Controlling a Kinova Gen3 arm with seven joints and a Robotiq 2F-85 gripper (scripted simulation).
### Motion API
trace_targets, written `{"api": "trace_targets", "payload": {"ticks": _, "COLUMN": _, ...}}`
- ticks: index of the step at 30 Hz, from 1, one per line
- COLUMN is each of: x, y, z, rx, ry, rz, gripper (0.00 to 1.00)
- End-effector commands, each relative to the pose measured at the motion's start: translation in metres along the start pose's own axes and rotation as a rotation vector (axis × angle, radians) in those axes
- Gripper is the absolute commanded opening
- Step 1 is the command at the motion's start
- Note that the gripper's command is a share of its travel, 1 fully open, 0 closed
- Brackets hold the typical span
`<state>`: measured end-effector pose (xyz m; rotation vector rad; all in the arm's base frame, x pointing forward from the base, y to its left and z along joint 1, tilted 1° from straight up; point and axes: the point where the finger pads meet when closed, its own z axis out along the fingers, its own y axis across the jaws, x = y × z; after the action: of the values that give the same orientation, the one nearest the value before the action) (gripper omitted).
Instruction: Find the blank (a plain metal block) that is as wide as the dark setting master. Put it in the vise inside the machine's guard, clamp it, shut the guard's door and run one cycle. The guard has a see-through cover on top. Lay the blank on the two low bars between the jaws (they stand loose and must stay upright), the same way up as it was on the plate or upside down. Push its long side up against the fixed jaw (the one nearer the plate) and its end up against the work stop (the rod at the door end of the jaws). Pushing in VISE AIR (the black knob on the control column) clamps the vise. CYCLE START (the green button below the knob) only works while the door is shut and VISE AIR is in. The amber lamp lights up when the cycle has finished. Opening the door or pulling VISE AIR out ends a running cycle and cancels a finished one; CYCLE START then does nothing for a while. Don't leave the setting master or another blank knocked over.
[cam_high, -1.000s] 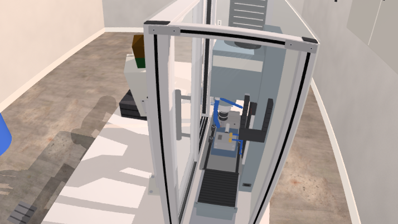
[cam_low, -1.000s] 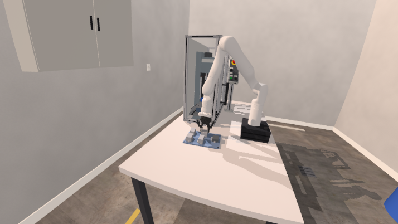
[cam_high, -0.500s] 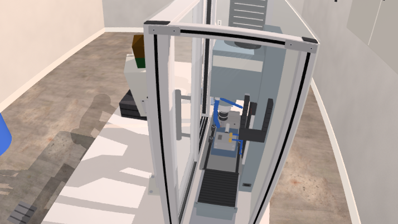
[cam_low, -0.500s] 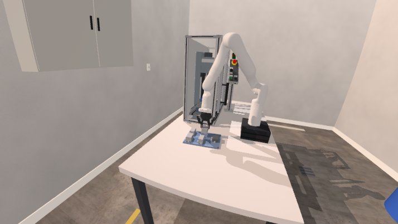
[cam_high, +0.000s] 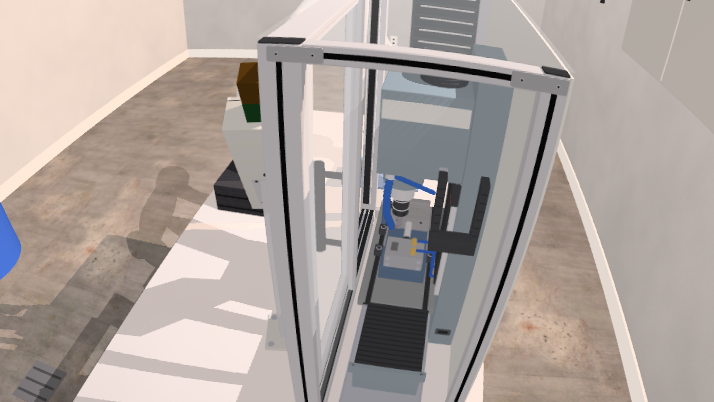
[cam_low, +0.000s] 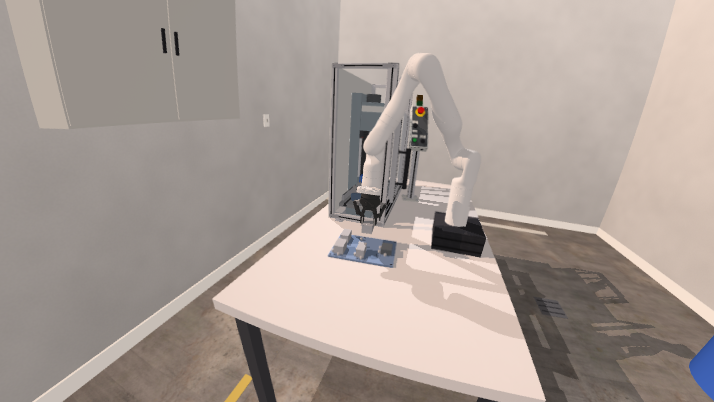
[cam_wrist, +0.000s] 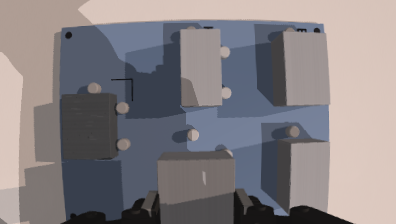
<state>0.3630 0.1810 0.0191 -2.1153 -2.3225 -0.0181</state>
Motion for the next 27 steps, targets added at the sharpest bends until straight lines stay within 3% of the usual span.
{"api": "trace_targets", "payload": {"ticks": 1, "x": 0.000, "y": 0.000, "z": -0.001, "rx": -0.001, "ry": 0.000, "rz": 0.000, "gripper": 0.10}}
{"api": "trace_targets", "payload": {"ticks": 8, "x": 0.000, "y": 0.000, "z": -0.001, "rx": -0.001, "ry": 0.000, "rz": 0.000, "gripper": 0.10}}
{"api": "trace_targets", "payload": {"ticks": 13, "x": 0.000, "y": 0.000, "z": -0.031, "rx": -0.001, "ry": 0.000, "rz": 0.000, "gripper": 0.10}}
{"api": "trace_targets", "payload": {"ticks": 25, "x": 0.000, "y": 0.000, "z": -0.031, "rx": -0.001, "ry": 0.000, "rz": 0.000, "gripper": 0.10}}
{"api": "trace_targets", "payload": {"ticks": 27, "x": 0.000, "y": 0.000, "z": -0.043, "rx": -0.001, "ry": 0.000, "rz": 0.000, "gripper": 0.10}}
